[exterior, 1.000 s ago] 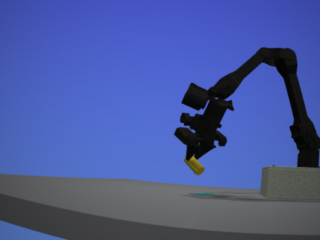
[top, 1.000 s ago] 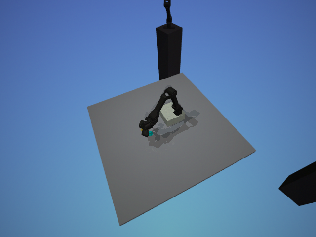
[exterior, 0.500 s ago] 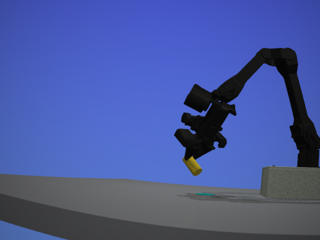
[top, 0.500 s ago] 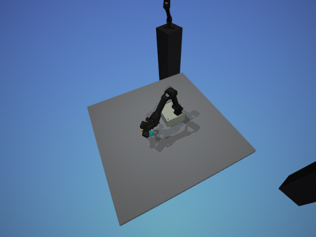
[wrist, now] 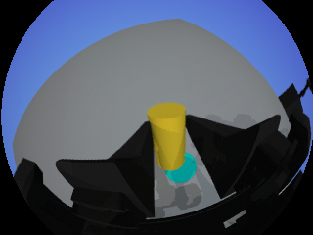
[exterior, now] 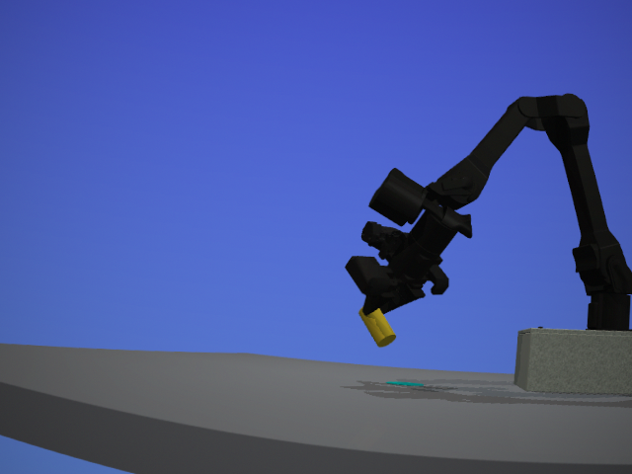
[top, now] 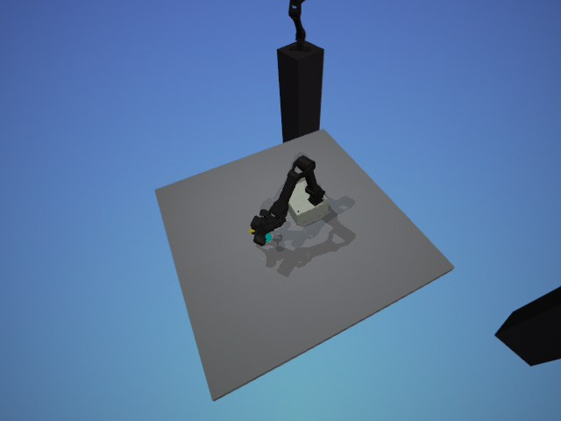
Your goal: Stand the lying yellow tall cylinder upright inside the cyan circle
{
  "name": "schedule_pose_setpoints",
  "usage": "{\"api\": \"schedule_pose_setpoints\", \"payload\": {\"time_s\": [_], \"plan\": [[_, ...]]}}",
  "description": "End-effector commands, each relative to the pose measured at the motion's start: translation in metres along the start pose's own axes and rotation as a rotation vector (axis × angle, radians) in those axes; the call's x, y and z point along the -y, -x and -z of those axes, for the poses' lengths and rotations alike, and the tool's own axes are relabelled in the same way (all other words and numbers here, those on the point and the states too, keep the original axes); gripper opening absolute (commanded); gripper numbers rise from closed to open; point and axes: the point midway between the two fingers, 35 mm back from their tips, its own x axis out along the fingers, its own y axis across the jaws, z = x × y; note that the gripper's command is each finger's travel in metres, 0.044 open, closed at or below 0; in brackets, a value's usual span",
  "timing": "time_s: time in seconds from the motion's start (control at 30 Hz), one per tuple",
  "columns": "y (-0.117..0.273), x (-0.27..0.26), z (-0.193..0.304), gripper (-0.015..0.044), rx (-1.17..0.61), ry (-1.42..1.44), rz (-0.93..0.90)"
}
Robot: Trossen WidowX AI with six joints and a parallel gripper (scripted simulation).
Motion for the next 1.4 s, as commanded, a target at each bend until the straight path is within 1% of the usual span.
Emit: {"api": "schedule_pose_setpoints", "payload": {"time_s": [0.0, 1.37], "plan": [[0.001, 0.000, 0.002, 0.0105, 0.029, 0.007, 0.006], [0.018, 0.002, 0.007, 0.0105, 0.300, -0.024, 0.033]]}}
